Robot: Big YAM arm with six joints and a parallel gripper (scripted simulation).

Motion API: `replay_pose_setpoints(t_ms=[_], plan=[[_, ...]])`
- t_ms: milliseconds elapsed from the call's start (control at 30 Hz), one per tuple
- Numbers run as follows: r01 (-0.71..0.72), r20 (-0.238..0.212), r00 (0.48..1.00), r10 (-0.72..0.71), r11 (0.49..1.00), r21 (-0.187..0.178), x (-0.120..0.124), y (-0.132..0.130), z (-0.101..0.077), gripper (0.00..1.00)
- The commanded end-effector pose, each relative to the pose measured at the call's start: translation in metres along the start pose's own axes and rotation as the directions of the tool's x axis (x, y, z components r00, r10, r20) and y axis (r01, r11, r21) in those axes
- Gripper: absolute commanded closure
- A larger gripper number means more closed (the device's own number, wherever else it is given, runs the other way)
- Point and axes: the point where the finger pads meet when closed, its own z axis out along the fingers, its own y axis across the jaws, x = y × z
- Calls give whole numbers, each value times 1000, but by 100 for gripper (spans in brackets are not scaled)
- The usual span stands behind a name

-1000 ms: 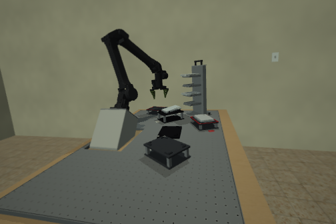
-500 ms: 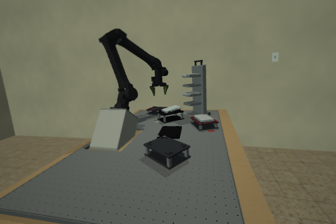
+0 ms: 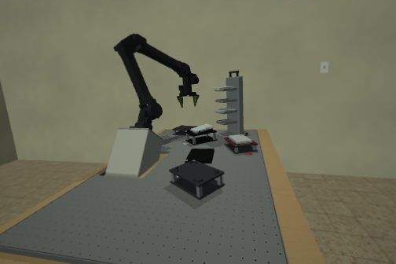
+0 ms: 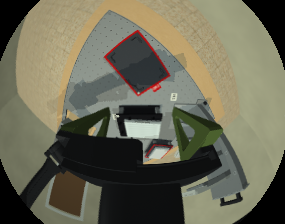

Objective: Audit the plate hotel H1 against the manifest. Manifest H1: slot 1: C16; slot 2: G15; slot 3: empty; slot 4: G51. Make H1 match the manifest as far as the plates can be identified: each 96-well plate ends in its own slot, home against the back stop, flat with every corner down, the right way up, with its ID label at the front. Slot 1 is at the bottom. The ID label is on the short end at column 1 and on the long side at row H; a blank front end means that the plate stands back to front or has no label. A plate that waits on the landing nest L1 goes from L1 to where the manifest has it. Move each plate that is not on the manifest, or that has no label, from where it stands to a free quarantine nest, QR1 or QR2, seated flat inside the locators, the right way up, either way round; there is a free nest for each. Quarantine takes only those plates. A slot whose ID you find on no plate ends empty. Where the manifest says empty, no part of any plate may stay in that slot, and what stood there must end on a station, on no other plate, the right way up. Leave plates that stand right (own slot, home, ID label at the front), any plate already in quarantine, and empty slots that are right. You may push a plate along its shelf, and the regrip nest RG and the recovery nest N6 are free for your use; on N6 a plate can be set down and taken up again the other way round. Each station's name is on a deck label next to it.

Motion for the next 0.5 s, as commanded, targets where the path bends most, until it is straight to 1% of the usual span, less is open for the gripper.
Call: replay_pose_setpoints(t_ms=[0,33,100,167,333,467], plan=[[11,13,1000,-11,999,35,-9,-19,-23,0],[11,13,1000,-12,999,37,-10,-19,-26,0],[17,21,1000,-18,998,55,-11,-18,-39,0],[20,25,999,-21,998,65,-12,-18,-48,0],[17,19,1000,-18,998,54,-11,-20,-57,0],[21,22,1000,-22,998,63,-12,-20,-72,0]])
